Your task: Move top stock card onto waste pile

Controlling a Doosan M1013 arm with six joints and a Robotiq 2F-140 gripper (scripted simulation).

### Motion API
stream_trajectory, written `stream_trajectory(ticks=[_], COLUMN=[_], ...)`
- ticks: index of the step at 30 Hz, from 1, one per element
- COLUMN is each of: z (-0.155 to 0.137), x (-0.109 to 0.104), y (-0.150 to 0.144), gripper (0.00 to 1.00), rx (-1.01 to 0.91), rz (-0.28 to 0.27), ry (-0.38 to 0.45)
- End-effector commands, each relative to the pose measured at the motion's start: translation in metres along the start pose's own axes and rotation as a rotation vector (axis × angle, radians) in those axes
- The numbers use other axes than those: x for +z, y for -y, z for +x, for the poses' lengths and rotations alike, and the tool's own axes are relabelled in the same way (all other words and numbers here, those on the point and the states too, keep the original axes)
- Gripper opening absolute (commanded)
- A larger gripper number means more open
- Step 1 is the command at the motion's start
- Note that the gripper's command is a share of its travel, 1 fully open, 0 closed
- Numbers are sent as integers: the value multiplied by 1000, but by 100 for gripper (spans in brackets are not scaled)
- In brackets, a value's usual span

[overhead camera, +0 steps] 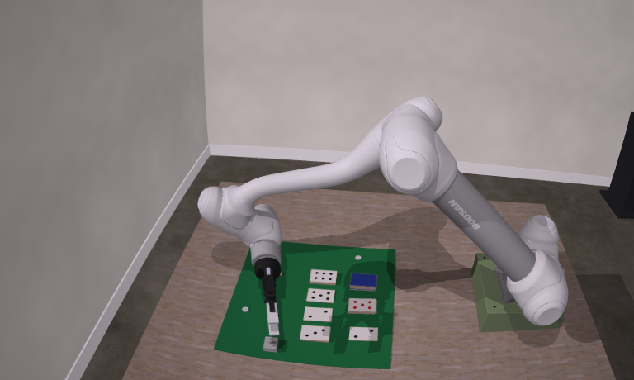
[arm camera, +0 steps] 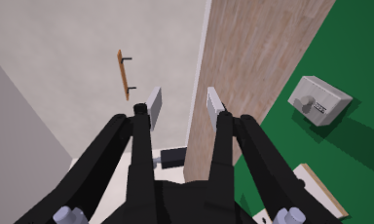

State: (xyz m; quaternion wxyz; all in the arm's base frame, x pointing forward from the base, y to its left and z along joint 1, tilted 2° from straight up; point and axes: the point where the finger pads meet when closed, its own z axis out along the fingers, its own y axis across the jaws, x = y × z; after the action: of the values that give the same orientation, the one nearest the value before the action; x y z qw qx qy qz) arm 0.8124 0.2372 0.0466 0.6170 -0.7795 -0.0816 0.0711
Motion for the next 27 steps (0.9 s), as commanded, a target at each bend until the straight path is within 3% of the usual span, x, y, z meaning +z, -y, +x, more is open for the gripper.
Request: stream_trajectory(ticks=[1, 17, 18, 20, 23, 27], z=[0, 0, 0, -4, -29, -84], x=[0, 0, 0, -4, -24, -72], y=[0, 0, 0, -1, -10, -30], gripper=[43, 43, 100, 100, 100, 100], rx=[0, 0, 0, 3, 20, 74], rz=[0, 0, -1, -18, -117, -398], ry=[0, 0, 0, -2, -15, -52])
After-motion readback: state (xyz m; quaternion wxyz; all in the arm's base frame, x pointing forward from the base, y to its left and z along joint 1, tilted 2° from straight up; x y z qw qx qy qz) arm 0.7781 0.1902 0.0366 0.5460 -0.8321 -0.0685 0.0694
